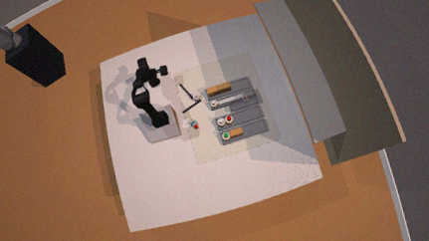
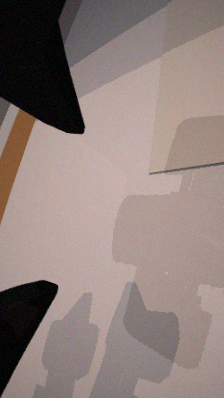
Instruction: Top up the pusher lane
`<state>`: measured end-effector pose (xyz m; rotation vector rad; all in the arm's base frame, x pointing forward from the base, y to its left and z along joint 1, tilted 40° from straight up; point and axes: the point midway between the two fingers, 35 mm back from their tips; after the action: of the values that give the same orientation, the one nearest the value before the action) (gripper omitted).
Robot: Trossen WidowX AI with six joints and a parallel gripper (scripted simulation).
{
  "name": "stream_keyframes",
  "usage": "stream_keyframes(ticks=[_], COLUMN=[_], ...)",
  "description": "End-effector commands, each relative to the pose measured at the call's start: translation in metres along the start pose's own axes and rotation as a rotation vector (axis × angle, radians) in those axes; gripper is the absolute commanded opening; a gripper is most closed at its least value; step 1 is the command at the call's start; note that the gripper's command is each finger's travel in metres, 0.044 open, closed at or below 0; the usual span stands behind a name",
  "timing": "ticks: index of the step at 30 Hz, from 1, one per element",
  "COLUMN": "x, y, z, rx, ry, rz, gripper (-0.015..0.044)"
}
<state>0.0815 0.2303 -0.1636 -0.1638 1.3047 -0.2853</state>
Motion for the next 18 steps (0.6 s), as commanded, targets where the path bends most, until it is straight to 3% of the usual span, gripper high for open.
stream_keyframes(ticks=[1,18], x=[0.000,-0.006], y=[0.000,-0.056], z=[0.001,0.103], rx=[0.020,1.856], ry=[0.000,-0.138], rz=[-0.002,-0.190], gripper=[0.0426,0.0440])
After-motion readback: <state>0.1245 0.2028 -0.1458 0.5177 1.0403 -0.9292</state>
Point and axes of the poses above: the point midway between the two fingers, 35 mm back from their tips, its own x axis out along the fingers, its own z axis across the jaws, y = z × x, and after that the axes turned 10 degrees about -x, right-handed
